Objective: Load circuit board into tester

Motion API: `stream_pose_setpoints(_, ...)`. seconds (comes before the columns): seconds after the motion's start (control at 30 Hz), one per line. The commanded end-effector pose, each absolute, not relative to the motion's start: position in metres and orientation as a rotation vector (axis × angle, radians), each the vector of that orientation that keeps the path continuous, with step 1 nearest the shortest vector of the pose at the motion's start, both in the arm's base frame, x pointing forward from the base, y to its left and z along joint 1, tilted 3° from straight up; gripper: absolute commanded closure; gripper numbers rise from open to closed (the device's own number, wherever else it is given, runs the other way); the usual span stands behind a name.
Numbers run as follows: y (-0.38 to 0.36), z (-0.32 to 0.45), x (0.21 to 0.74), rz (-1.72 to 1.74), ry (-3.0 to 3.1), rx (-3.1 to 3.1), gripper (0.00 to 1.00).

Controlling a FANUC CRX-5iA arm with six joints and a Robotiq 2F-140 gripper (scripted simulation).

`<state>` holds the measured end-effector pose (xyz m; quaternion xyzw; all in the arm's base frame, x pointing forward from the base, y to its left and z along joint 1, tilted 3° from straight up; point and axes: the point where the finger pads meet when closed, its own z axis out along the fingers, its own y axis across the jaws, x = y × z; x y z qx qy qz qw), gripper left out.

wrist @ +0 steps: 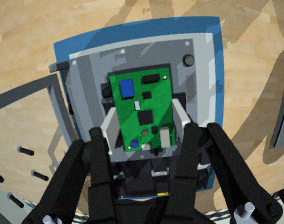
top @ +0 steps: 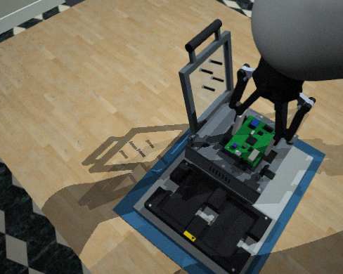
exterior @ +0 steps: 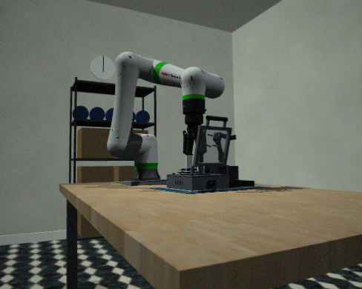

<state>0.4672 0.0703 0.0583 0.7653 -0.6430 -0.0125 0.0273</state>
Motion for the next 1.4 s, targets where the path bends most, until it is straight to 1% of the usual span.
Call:
stream_pose_setpoints(0.0, 0.0703, 0.0583, 0.4674, -0.038, -1.986, 2.364, 0.54)
stream_pose_setpoints(1.33, 0.0702, 0.0549, 0.4672, -0.038, -1.986, 2.364, 0.54)
stream_pose_setpoints(1.37, 0.0702, 0.0549, 0.4672, -0.038, -1.986, 2.364, 0.42)
